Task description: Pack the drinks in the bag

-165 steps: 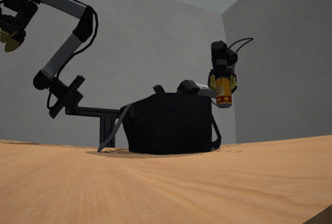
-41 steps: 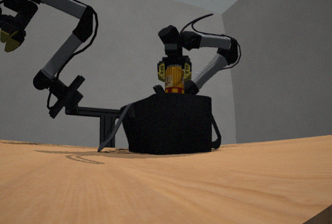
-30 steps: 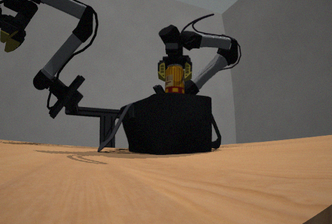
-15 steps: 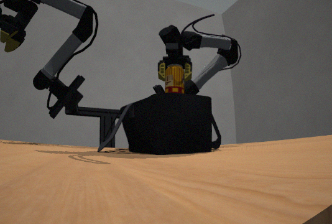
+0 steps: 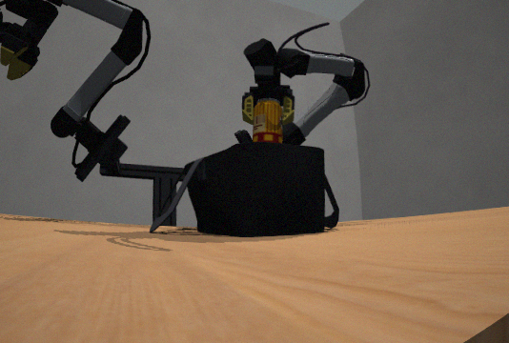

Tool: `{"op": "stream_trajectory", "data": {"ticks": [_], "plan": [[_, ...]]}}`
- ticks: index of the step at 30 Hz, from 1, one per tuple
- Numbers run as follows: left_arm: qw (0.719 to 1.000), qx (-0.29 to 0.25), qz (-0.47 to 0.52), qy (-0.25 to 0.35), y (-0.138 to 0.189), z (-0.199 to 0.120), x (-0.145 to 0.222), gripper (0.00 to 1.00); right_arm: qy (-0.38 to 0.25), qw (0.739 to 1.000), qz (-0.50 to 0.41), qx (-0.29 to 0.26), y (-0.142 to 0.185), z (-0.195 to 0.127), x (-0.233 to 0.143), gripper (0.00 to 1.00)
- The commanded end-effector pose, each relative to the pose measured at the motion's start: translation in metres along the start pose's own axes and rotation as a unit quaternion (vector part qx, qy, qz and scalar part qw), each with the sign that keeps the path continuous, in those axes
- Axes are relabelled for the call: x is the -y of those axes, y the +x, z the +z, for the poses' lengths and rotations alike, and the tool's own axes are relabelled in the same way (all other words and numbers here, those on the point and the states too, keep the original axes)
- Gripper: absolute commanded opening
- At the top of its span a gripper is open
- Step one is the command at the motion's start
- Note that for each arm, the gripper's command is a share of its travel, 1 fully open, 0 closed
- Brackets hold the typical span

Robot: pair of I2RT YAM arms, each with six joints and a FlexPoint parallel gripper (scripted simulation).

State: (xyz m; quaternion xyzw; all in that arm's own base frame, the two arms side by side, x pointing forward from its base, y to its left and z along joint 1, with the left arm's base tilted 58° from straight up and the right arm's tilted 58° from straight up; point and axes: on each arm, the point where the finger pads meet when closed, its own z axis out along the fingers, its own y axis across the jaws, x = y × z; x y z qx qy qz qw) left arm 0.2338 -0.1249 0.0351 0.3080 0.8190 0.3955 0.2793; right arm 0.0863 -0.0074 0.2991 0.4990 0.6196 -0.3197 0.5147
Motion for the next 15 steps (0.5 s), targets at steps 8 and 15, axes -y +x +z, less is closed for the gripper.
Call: {"op": "stream_trajectory", "data": {"ticks": [8,15], "plan": [[0.998,0.043,-0.036,0.011,-0.038,-0.005,0.023,0.67,0.008,1.0,-0.009,0.007,0.001,-0.008,-0.002,0.86],[0.998,0.046,-0.043,0.015,-0.05,-0.002,0.039,0.67,0.008,1.0,-0.009,0.007,0.001,-0.008,-0.002,0.86]]}}
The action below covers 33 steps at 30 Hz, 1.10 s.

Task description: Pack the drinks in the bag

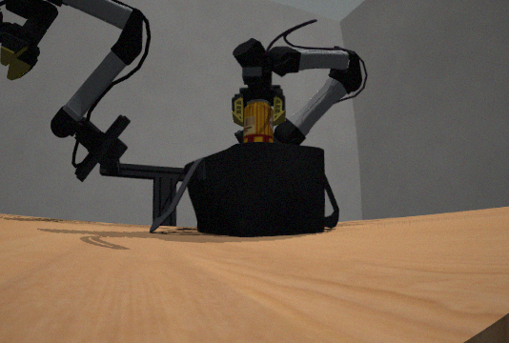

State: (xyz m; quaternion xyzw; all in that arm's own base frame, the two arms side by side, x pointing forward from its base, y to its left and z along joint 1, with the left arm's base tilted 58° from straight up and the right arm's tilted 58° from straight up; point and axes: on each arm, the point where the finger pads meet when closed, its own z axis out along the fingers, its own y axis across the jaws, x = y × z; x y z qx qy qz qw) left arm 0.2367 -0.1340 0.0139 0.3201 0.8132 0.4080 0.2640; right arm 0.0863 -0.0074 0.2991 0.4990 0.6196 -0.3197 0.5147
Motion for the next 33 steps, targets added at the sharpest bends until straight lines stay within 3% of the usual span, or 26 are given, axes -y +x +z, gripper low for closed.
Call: {"op": "stream_trajectory", "data": {"ticks": [1,19,33], "plan": [[0.996,0.056,-0.063,0.019,-0.048,-0.011,0.018,0.67,0.008,1.0,-0.009,0.007,0.001,-0.008,-0.002,0.86],[0.997,0.049,-0.056,0.019,-0.071,0.001,0.061,0.67,0.008,1.0,-0.009,0.007,0.001,-0.008,-0.002,0.86],[0.996,0.06,-0.067,0.017,-0.073,-0.007,0.048,0.67,0.008,1.0,-0.009,0.007,0.001,-0.008,-0.002,0.86]]}}
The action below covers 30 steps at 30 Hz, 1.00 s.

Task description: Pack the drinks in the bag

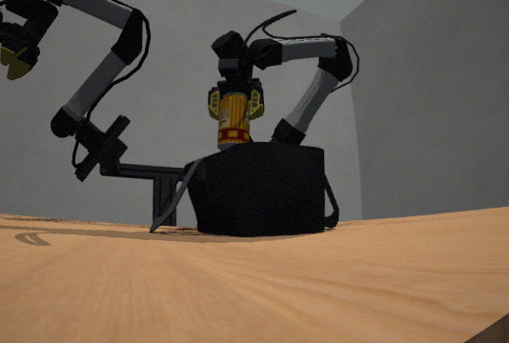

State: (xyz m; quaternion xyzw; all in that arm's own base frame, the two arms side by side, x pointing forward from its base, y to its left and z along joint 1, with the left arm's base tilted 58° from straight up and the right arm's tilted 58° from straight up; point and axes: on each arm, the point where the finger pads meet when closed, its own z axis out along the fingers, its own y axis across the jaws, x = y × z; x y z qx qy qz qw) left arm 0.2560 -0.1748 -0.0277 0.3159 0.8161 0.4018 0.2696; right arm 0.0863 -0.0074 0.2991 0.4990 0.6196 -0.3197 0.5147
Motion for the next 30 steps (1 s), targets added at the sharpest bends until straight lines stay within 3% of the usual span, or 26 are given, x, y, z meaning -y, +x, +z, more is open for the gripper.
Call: {"op": "stream_trajectory", "data": {"ticks": [1,10,21,23,30], "plan": [[0.997,0.056,-0.057,0.014,-0.037,-0.021,0.002,0.67,0.008,1.0,-0.009,0.007,0.001,-0.008,-0.002,0.86],[0.998,0.048,-0.045,0.01,-0.021,-0.017,0.002,0.67,0.008,1.0,-0.009,0.007,0.001,-0.008,-0.002,0.86],[0.997,0.055,-0.048,0.013,-0.032,-0.021,0.001,0.67,0.008,1.0,-0.009,0.007,0.001,-0.008,-0.002,0.86],[0.998,0.049,-0.033,0.01,-0.018,-0.013,0.003,0.67,0.008,1.0,-0.009,0.007,0.001,-0.008,-0.002,0.86],[0.998,0.047,-0.043,0.009,-0.021,-0.007,-0.001,0.67,0.008,1.0,-0.009,0.007,0.001,-0.008,-0.002,0.86]]}}
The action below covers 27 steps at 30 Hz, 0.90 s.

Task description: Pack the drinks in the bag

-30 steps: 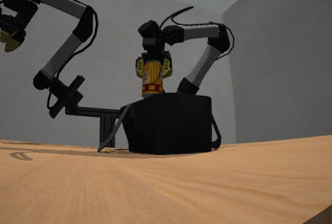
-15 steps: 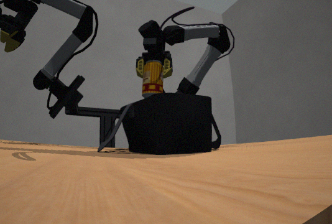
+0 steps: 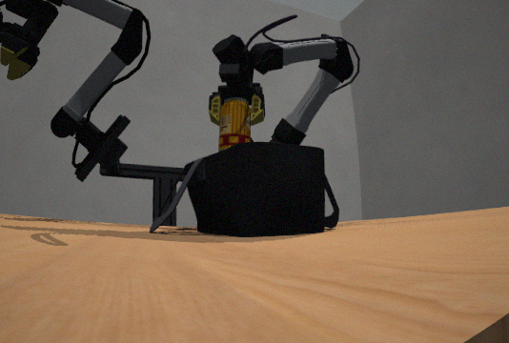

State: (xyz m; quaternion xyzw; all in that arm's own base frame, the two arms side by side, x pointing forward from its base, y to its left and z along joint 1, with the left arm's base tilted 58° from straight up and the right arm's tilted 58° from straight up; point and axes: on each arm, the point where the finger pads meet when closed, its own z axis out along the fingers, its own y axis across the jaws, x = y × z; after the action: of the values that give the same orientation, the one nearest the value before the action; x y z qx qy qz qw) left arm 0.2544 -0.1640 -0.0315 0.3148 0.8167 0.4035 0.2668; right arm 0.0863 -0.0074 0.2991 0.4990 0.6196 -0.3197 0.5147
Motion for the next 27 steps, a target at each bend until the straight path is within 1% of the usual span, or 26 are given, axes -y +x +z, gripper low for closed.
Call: {"op": "stream_trajectory", "data": {"ticks": [1,2,14,18,19,27], "plan": [[0.998,0.05,-0.043,0.01,-0.031,-0.014,0.0,0.67,0.008,1.0,-0.009,0.007,0.001,-0.008,-0.002,0.86],[0.998,0.046,-0.043,0.007,-0.026,-0.005,-0.001,0.67,0.008,1.0,-0.009,0.007,0.001,-0.008,-0.002,0.86],[0.997,0.052,-0.048,0.006,-0.024,0.009,-0.003,0.67,0.008,1.0,-0.009,0.007,0.001,-0.008,-0.002,0.86],[0.997,0.054,-0.045,0.007,-0.025,0.006,-0.002,0.67,0.008,1.0,-0.009,0.007,0.001,-0.008,-0.002,0.86],[0.998,0.05,-0.045,0.005,-0.02,0.014,-0.003,0.67,0.008,1.0,-0.009,0.007,0.001,-0.008,-0.002,0.86],[0.997,0.054,-0.046,0.005,-0.018,0.022,-0.004,0.67,0.008,1.0,-0.009,0.007,0.001,-0.008,-0.002,0.86]]}}
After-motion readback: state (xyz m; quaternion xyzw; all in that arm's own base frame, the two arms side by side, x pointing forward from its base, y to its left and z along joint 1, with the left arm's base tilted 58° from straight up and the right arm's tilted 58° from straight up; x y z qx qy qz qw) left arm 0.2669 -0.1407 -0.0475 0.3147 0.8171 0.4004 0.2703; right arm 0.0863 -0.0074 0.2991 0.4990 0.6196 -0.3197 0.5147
